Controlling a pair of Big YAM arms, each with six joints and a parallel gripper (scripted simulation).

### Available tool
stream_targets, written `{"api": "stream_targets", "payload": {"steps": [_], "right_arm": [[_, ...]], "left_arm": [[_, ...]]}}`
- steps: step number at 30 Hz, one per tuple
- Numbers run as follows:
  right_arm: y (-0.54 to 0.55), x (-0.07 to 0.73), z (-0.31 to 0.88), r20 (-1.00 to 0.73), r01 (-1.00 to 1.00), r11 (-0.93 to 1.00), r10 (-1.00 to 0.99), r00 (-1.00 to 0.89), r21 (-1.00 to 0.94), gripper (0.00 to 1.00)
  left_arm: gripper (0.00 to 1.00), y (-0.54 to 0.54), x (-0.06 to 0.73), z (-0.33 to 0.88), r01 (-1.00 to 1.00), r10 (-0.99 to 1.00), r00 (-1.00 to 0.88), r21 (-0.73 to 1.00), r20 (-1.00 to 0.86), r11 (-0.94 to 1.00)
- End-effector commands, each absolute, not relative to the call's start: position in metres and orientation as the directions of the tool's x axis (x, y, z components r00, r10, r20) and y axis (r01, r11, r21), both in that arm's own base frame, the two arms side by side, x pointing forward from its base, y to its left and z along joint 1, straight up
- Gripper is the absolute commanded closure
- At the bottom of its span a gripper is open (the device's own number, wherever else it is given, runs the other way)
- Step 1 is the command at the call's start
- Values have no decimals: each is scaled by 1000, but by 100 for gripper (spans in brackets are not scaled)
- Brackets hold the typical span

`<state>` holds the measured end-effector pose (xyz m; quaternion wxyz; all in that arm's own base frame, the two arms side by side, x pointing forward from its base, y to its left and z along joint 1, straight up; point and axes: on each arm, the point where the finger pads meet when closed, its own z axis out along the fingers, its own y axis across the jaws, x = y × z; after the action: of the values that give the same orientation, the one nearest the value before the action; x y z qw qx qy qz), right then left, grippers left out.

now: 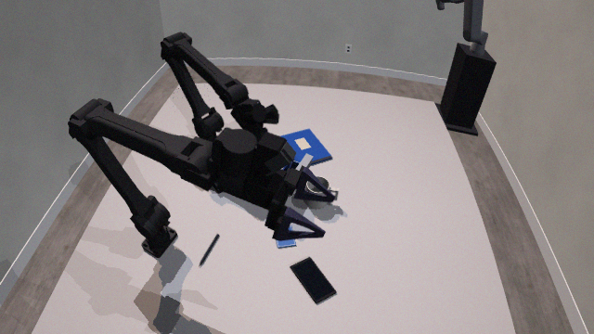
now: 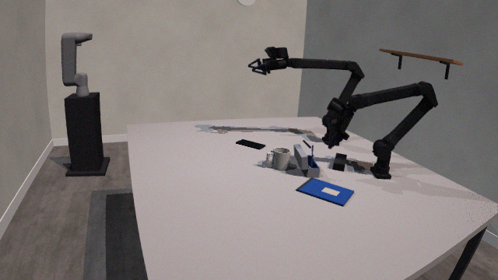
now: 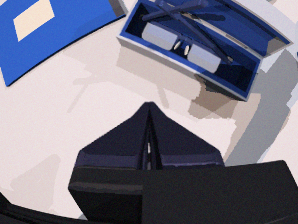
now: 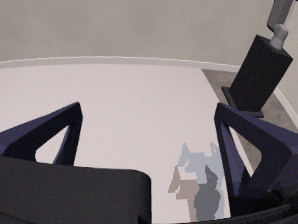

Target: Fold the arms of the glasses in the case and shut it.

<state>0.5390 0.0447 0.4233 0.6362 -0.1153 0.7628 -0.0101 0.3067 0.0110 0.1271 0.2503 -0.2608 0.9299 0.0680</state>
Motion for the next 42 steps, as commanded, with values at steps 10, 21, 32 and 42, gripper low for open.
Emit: {"api": "stream_targets", "payload": {"steps": [10,21,32,42], "right_arm": [[2,534,479,-999,4,999,36,-22,36,0],[-2,525,511,-1000,0,1000,0,31,0,0],[1,528,482,-1000,-2,1000,4,-30,4,0],[2,526,483,-1000,-4,1000,8,-25,8,0]], "left_arm": [[100,11,319,143,-529,-466,-715,-32,-522,848],[100,11,319,143,-529,-466,-715,-32,-522,848],[4,11,319,143,-529,-466,-715,-32,-522,848],[4,11,319,143,-529,-466,-715,-32,-522,848]]}}
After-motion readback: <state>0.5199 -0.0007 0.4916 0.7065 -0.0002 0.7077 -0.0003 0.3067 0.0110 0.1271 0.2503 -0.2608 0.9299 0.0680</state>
